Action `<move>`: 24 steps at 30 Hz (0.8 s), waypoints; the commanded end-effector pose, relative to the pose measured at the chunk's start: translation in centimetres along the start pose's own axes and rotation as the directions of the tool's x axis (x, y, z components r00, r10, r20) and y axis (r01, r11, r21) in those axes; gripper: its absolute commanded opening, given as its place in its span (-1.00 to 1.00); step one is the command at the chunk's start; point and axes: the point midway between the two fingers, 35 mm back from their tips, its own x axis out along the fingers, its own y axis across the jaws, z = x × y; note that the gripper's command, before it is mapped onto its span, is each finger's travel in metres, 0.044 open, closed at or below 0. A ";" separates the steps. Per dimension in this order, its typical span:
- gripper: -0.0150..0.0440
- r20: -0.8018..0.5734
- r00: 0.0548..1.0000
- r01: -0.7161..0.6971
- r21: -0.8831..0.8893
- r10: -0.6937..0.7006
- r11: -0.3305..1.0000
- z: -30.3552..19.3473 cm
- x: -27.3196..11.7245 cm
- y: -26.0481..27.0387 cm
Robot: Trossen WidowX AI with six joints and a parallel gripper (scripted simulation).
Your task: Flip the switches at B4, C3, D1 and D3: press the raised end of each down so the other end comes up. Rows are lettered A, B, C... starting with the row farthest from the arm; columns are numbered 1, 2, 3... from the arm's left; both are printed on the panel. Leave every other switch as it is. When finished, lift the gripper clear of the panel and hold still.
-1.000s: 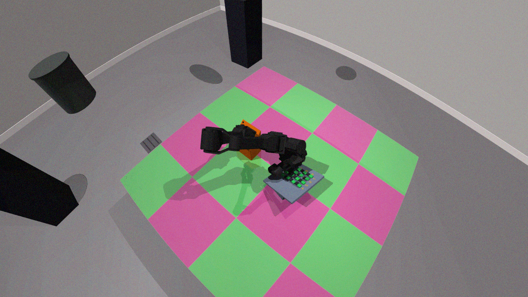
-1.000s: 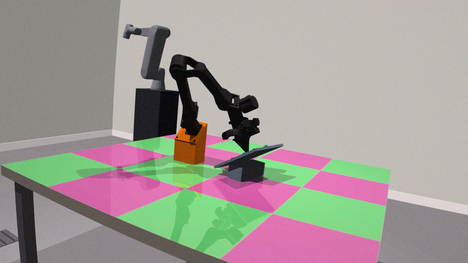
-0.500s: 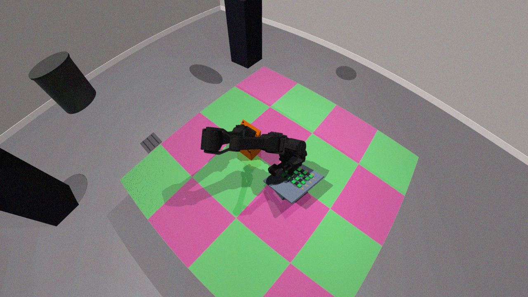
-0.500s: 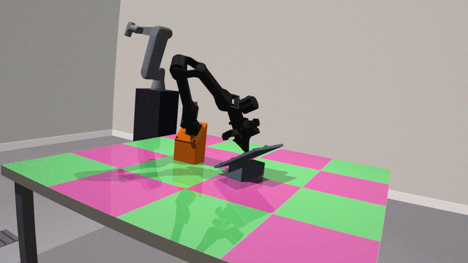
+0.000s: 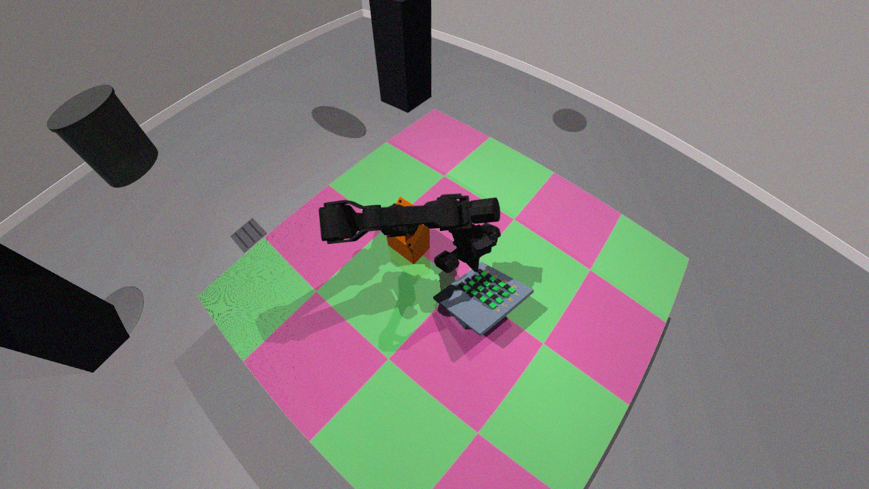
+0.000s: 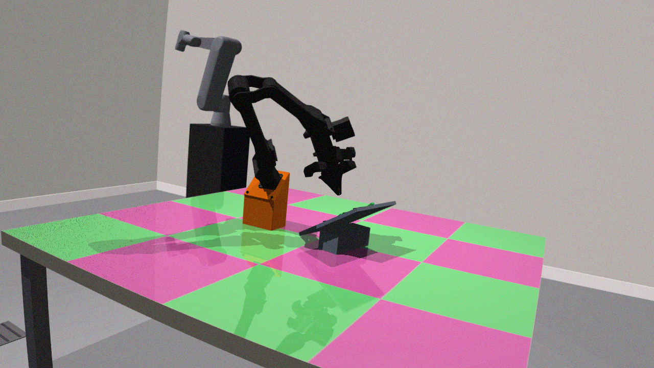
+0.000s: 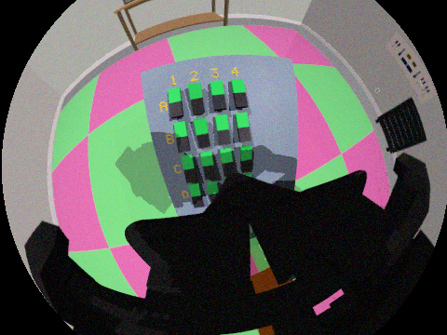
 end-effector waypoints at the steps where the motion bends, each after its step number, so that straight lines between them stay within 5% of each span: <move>1: -0.49 0.001 1.000 -0.001 0.003 0.001 1.000 -1.0 -0.4 1.0; 7: -0.49 0.001 1.000 0.001 0.004 -0.001 1.000 -5.7 -0.3 4.5; 24: -0.49 0.030 1.000 0.004 0.004 -0.004 1.000 -5.9 3.2 4.5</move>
